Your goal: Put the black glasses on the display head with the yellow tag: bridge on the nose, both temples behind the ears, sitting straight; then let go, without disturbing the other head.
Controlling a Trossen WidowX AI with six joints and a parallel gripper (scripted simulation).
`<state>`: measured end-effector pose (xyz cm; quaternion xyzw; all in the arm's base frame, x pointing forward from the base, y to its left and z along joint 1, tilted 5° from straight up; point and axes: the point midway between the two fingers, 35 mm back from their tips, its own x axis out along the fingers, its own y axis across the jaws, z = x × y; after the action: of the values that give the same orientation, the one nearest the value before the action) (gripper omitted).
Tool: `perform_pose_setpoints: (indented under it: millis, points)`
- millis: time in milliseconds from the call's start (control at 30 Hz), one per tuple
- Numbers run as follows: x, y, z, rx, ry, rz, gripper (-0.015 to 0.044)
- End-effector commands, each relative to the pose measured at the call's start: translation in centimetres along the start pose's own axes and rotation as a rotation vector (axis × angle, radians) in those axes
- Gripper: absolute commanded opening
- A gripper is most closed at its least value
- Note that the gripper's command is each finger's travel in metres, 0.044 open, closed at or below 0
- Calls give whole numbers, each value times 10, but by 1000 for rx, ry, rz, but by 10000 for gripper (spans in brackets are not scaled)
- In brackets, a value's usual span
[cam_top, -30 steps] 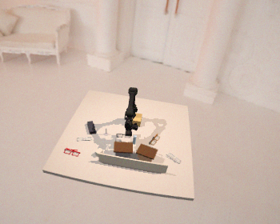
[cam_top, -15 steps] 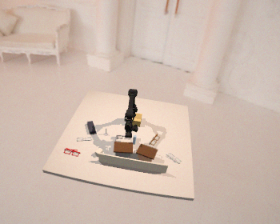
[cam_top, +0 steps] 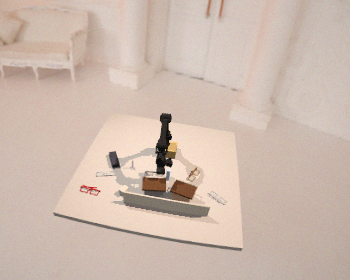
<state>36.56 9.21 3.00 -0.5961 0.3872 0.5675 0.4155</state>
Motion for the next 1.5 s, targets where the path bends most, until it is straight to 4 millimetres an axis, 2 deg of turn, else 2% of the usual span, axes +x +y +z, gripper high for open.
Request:
perform_pose_setpoints:
  millis: [0,667,1467]
  points:
    - [4,-4,0,5,2,12,0]
    - [8,-33,0,5,2,10,0]
    - [9,-36,0,5,2,7,0]
